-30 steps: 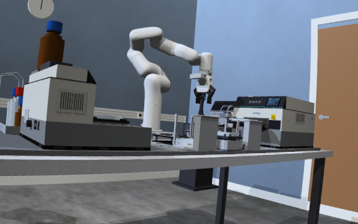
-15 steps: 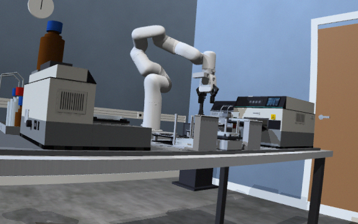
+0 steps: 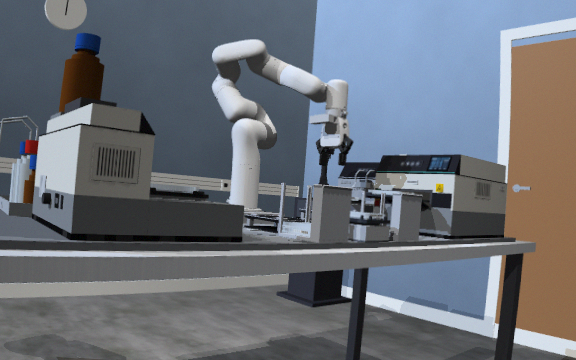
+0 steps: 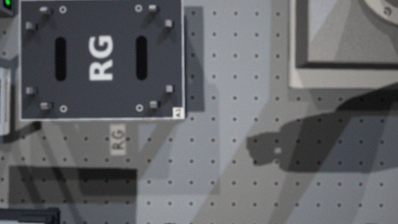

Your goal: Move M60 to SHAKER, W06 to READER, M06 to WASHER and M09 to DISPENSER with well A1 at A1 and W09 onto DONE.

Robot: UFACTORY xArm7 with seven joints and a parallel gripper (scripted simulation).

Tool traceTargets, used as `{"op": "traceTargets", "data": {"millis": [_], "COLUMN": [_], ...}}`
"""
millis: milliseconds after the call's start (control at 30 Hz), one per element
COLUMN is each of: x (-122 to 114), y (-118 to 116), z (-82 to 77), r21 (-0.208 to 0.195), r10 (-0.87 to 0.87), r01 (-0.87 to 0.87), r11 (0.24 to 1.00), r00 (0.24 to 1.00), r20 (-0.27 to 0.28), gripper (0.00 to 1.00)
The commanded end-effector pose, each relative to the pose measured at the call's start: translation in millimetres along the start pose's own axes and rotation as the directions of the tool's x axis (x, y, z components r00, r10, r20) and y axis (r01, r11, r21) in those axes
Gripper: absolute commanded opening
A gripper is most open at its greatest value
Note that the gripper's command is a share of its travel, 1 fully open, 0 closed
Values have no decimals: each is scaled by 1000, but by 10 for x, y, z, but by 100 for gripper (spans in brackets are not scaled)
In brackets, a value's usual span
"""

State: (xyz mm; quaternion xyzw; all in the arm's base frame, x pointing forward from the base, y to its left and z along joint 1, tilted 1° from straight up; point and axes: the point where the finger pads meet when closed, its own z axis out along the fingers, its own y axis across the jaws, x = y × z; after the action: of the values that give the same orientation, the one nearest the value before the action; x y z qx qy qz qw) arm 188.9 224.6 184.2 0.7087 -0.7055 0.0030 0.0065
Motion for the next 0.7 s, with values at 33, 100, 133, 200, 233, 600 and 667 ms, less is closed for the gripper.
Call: {"op": "traceTargets", "data": {"millis": [33,100,133,200,233,600,667], "x": [145,199,226,257,287,559,620], "y": [-117,-155,-175,-190,-204,-332,-361], "z": [-12,-12,-12,-12,-12,-12,-12], "r21": [2,2,2,2,2,3,3], "r10": [0,0,0,0,0,0,0], "r01": [0,0,0,0,0,0,0], "r11": [1000,1000,1000,1000,1000,1000,1000], "r00": [1000,1000,1000,1000,1000,1000,1000], "r20": [3,2,2,2,2,2,2], "gripper": [100,100,100,100,100,100,100]}}
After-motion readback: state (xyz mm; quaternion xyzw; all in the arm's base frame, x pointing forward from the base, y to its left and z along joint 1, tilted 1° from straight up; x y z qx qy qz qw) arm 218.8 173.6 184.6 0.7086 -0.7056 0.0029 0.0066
